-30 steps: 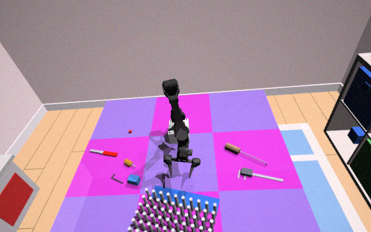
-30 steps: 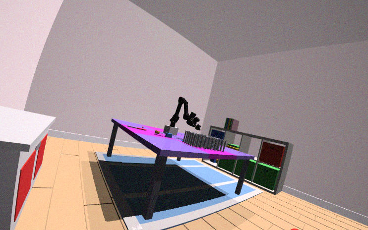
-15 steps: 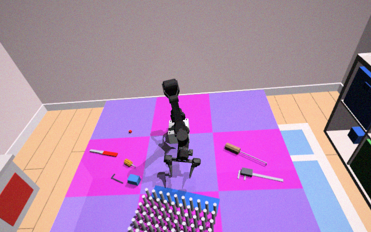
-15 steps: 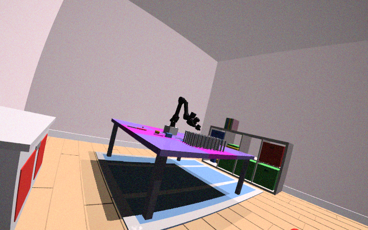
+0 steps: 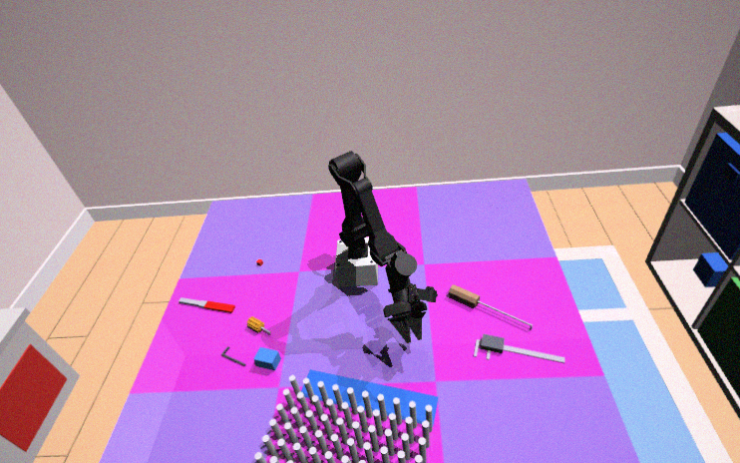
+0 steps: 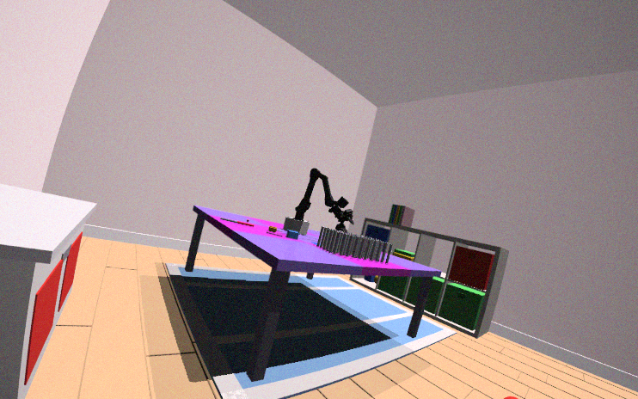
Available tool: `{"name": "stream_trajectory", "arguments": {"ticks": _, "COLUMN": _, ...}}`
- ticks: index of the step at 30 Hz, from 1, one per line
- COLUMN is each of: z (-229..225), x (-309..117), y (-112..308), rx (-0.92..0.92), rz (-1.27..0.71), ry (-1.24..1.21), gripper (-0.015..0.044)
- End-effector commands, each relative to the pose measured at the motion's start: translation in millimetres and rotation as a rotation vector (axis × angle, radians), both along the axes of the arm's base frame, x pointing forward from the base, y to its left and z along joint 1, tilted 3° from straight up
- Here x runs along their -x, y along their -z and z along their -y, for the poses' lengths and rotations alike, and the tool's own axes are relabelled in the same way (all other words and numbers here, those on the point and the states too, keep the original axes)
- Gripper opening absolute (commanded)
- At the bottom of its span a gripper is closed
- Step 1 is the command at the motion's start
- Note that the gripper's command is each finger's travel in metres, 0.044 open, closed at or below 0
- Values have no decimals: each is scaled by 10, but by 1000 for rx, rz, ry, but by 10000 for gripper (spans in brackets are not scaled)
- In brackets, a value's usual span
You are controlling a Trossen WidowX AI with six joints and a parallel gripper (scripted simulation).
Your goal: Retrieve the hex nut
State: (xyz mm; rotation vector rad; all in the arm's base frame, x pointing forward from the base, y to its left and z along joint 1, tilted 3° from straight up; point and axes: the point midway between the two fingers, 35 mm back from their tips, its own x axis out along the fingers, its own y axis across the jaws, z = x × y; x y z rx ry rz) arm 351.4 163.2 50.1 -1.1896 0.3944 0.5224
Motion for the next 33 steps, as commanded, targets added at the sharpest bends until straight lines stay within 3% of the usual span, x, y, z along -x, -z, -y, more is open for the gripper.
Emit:
{"name": "stream_trajectory", "arguments": {"ticks": 1, "z": -645, "x": 387, "y": -80, "rx": 403, "rz": 46, "ry": -483, "gripper": 440}}
{"name": "stream_trajectory", "arguments": {"ticks": 13, "z": -1281, "x": 1180, "y": -72, "rx": 964, "rz": 214, "ry": -1208, "gripper": 440}}
{"name": "stream_trajectory", "arguments": {"ticks": 25, "z": -1599, "x": 2099, "y": -120, "rx": 1449, "rz": 568, "ry": -1934, "gripper": 440}}
{"name": "stream_trajectory", "arguments": {"ticks": 33, "z": -1612, "x": 2193, "y": -128, "rx": 1492, "rz": 616, "ry": -2004, "gripper": 440}}
